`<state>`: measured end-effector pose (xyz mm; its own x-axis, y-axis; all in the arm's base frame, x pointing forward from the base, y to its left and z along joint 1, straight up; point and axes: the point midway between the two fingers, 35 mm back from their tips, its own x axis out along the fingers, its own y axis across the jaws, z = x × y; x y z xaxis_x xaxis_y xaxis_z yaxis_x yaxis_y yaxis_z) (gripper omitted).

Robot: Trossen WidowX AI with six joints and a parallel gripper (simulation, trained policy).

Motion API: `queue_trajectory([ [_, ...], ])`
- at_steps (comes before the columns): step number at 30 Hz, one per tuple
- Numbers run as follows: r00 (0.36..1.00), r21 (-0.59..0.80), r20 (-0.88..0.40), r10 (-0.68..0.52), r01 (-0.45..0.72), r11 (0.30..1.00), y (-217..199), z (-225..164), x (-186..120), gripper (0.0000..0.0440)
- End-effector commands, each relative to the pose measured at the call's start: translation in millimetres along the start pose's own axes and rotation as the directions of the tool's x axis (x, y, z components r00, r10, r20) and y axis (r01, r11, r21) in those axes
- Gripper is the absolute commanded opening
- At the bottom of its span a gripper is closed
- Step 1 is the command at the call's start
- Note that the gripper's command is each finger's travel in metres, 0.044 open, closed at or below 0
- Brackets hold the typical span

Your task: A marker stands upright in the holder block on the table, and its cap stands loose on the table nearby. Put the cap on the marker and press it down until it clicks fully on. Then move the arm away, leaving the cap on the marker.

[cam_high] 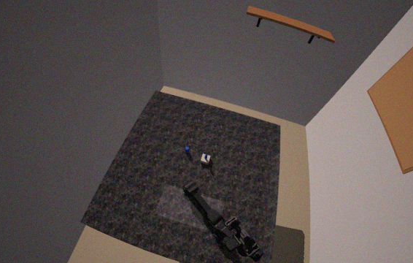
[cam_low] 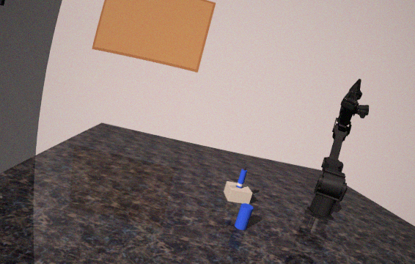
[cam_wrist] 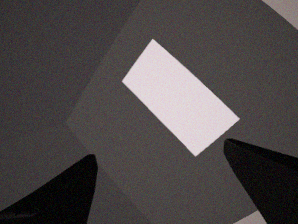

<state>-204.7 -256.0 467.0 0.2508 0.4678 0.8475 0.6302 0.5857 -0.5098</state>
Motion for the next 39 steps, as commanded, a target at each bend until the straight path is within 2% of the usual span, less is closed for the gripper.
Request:
queue_trajectory([
  [1, 1.000, 0.006, 0.002, 0.014, -0.014, 1.000, 3, -1, 4, 0.0374],
  [7, 0.997, 0.039, 0.016, 0.079, -0.080, 0.996, 18, -5, 20, 0.0218],
  [9, 0.995, 0.047, 0.020, 0.097, -0.098, 0.994, 22, -6, 25, 0.0182],
  [24, 0.965, 0.109, 0.062, 0.256, -0.261, 0.959, 61, -9, 61, 0.0209],
  [39, 0.904, 0.163, 0.109, 0.414, -0.427, 0.890, 104, -9, 93, 0.0238],
])
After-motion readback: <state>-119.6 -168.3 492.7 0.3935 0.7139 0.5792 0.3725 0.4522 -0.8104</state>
